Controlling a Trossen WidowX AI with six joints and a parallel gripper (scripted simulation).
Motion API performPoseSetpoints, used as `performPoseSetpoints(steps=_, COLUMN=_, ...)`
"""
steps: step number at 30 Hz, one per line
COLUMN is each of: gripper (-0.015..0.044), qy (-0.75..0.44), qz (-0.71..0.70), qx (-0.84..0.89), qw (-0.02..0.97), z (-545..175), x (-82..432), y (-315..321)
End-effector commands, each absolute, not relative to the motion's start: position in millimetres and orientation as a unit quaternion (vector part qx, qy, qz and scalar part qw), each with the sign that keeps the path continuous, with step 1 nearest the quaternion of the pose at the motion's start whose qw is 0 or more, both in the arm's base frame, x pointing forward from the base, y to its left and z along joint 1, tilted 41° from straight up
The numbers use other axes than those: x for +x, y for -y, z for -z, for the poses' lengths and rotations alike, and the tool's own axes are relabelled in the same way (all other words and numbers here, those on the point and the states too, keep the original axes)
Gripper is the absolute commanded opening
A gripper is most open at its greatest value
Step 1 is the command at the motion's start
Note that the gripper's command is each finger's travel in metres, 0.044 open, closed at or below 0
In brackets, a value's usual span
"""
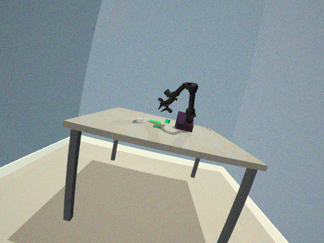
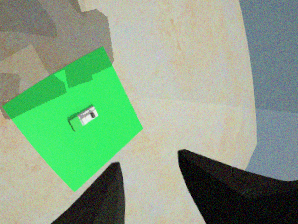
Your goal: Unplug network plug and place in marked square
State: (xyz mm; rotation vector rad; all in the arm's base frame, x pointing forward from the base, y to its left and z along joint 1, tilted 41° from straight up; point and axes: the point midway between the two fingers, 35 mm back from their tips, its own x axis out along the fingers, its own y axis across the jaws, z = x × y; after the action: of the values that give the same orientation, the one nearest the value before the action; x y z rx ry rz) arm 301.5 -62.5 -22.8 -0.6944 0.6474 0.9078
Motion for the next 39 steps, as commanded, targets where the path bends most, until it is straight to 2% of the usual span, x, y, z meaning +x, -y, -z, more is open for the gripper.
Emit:
performPoseSetpoints(steps=1, gripper=0.0156, qy=-0.301, qz=-0.422, qx=-0.323, qw=0.792, z=22, x=302, y=63)
performPoseSetpoints(steps=35, gripper=0.0156, qy=-0.298, qz=-0.421, qx=-0.327, qw=0.792, z=-60, x=314, y=132)
performPoseSetpoints(steps=39, gripper=0.0261, qy=-0.298, qz=-0.421, qx=-0.327, qw=0.792, z=-60, x=314, y=132)
